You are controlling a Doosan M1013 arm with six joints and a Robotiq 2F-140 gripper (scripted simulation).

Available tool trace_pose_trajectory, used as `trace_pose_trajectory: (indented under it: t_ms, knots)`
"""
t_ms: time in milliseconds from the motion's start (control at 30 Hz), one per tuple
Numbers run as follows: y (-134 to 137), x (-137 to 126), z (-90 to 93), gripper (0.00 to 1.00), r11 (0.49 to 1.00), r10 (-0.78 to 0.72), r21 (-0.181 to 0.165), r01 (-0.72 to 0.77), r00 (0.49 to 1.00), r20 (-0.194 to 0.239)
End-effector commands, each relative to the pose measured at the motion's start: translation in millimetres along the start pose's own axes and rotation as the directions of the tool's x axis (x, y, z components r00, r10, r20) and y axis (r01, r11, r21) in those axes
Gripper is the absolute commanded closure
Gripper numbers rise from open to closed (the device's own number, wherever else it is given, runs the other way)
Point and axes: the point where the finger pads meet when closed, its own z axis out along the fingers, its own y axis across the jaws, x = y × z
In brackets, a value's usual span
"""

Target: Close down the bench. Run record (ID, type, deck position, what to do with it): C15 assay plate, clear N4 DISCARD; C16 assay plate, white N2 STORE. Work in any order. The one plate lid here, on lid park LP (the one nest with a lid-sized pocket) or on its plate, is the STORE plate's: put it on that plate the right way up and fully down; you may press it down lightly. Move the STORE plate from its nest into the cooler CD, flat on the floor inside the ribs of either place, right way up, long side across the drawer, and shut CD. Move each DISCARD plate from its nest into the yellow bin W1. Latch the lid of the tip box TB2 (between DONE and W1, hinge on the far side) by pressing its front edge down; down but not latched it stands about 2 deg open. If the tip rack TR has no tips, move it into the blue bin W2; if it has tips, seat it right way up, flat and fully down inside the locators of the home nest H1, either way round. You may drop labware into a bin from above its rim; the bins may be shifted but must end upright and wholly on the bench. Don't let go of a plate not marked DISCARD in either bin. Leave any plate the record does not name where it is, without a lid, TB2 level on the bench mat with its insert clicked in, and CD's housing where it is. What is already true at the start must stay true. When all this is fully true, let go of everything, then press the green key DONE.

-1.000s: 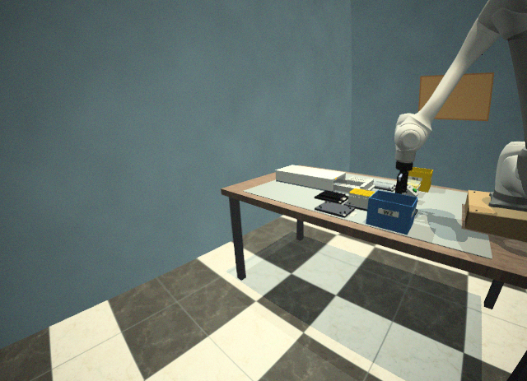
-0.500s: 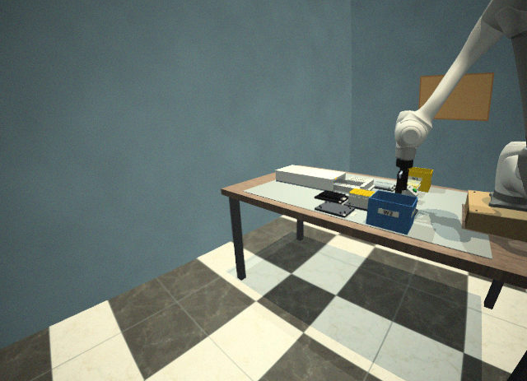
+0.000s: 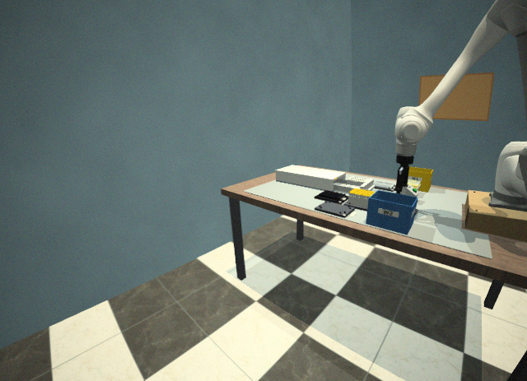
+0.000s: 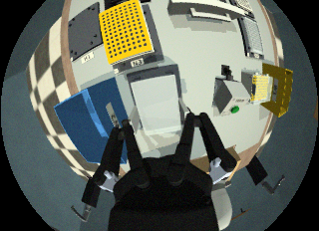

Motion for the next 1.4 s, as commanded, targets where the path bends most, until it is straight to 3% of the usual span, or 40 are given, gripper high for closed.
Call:
trace_pose_trajectory:
  t_ms: [0,1367]
  knots:
    - [0.0,0.0,-4.1,1.0,1.0,0.0,0.0,0.0,1.0,0.0]
    - [0.0,0.0,-53.4,1.0,1.0,0.0,0.0,0.0,1.0,0.0]
